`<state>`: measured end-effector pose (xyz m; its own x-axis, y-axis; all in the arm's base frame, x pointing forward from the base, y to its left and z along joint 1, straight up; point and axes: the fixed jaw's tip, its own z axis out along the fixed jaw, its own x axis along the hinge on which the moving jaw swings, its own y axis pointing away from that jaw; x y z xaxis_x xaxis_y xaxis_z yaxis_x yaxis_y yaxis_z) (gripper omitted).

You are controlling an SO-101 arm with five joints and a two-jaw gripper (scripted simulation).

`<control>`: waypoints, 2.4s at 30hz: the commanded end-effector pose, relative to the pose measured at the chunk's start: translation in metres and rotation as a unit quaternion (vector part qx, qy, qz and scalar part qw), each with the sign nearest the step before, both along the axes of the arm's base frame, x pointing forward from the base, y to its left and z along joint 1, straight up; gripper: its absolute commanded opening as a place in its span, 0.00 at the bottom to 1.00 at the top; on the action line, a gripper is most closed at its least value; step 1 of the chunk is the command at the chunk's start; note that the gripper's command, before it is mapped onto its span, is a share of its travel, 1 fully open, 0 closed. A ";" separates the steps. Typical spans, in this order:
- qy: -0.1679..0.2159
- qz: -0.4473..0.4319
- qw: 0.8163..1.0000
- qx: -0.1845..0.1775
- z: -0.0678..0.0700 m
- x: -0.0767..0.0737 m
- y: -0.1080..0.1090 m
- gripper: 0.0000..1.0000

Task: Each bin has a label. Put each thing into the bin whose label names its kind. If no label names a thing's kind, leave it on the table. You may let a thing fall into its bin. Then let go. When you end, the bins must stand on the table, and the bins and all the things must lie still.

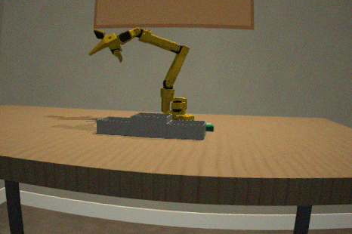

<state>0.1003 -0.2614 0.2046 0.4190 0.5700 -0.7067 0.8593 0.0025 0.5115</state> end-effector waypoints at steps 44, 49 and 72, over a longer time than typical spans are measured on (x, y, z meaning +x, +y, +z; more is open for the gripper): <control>0.192 0.221 0.952 0.089 -0.068 0.039 0.061 1.00; 0.213 0.250 0.940 0.090 -0.072 0.043 0.069 1.00; 0.284 0.332 0.892 0.116 -0.097 0.044 0.091 1.00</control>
